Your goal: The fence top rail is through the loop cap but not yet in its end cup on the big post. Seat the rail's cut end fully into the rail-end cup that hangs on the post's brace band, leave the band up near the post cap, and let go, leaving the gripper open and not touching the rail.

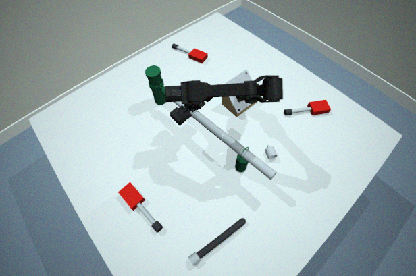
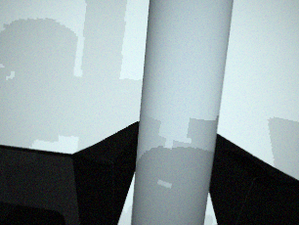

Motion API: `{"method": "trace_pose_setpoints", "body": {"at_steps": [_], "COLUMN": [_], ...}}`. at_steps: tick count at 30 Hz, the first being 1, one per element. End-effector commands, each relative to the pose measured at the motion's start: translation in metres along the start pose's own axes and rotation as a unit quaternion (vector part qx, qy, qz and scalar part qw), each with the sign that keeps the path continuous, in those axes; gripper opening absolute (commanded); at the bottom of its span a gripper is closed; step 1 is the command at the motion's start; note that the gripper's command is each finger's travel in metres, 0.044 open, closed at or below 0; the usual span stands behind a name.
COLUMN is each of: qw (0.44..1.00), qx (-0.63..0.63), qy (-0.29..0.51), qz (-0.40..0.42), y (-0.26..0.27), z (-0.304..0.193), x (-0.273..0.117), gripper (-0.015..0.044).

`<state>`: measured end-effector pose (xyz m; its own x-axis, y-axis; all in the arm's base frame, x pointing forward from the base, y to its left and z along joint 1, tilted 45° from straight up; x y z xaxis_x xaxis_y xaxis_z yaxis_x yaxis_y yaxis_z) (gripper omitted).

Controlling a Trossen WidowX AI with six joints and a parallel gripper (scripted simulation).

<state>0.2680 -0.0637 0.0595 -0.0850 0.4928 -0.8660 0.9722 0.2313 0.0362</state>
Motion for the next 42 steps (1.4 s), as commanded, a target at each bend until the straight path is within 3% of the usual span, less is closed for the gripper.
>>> {"method": "trace_pose_setpoints", "body": {"at_steps": [1,42], "qw": [1.0,1.0], "qx": [-0.002,-0.001], "qy": [-0.008,0.003], "qz": [0.005,-0.003], "y": [0.0019,0.006], "z": [0.0044,0.0101], "x": [-0.0037,-0.0045], "gripper": [0.0,0.0]}}
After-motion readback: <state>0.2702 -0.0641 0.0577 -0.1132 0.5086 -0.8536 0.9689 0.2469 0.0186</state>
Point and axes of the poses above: the point midway between the two fingers, 35 mm back from their tips, its own x axis out along the fingers, its own y axis across the jaws, z = x × y, the point moved 6 cm from there along -x, back along the fingers
